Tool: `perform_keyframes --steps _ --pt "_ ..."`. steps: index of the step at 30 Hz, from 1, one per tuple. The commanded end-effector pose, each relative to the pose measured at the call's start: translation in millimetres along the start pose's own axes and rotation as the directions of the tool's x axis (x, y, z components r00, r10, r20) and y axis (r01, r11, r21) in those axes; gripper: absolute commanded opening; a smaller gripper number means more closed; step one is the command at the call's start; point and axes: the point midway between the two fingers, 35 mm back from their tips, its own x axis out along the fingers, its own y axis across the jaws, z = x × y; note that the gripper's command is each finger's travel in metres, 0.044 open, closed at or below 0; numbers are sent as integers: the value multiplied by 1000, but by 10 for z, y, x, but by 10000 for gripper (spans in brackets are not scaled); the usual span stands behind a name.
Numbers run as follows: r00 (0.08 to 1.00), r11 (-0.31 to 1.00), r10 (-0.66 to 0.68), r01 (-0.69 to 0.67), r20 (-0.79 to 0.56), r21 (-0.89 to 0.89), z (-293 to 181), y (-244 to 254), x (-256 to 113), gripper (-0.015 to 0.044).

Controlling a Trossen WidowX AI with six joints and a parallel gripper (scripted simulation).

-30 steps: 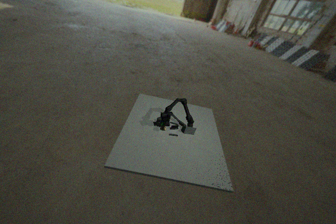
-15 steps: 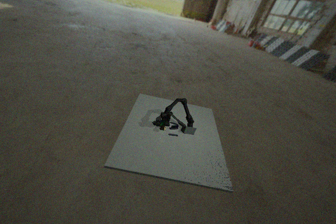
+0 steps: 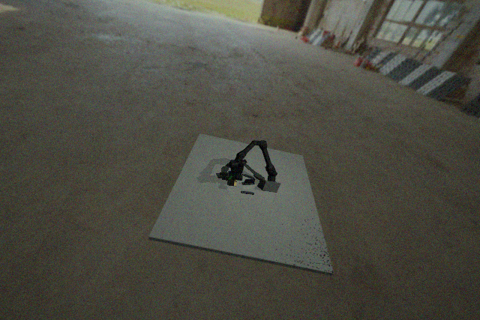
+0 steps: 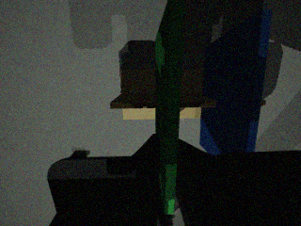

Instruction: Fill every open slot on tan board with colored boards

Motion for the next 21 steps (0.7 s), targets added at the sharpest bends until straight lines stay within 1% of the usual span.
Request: perform_keyframes --steps 1,21 --pt "1000 1000 -2 2 -9 -10 -29 -5 18 0" --pt "1000 1000 -2 2 -9 -8 -21 11 20 0"
